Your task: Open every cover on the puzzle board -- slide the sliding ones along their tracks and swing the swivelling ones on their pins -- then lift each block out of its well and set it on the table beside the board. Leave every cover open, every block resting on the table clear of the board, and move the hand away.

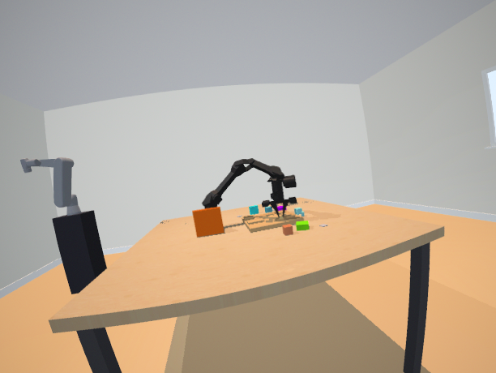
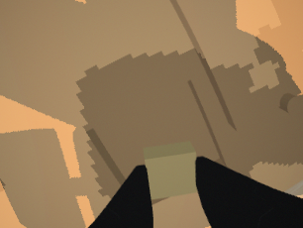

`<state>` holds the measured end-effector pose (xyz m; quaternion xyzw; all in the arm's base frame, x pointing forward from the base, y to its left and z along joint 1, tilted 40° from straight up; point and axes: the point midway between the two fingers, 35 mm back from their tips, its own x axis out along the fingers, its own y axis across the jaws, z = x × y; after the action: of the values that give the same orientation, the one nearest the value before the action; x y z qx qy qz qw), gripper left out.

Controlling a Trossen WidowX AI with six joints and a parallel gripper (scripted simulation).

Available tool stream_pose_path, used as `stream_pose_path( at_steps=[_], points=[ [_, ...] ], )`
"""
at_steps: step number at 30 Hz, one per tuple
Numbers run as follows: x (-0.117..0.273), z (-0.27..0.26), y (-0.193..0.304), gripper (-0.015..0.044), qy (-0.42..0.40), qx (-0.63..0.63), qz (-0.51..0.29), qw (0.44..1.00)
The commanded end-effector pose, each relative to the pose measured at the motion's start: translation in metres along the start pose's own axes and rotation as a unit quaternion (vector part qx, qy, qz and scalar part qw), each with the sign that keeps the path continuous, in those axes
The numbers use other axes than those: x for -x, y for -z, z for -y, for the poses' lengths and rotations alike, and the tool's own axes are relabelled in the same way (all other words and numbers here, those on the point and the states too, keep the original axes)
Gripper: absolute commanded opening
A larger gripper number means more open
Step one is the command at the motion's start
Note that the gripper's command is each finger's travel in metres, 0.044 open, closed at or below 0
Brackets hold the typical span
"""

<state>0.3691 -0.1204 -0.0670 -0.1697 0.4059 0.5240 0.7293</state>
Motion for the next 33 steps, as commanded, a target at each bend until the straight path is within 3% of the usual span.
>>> stream_pose_path(
  at_steps=[1,33],
  points=[
    [0.006,0.000,0.000,0.0080,0.000,0.003,-0.002,1.000],
    [0.067,0.000,0.001,0.0080,-0.001,0.002,-0.002,1.000]
  ],
)
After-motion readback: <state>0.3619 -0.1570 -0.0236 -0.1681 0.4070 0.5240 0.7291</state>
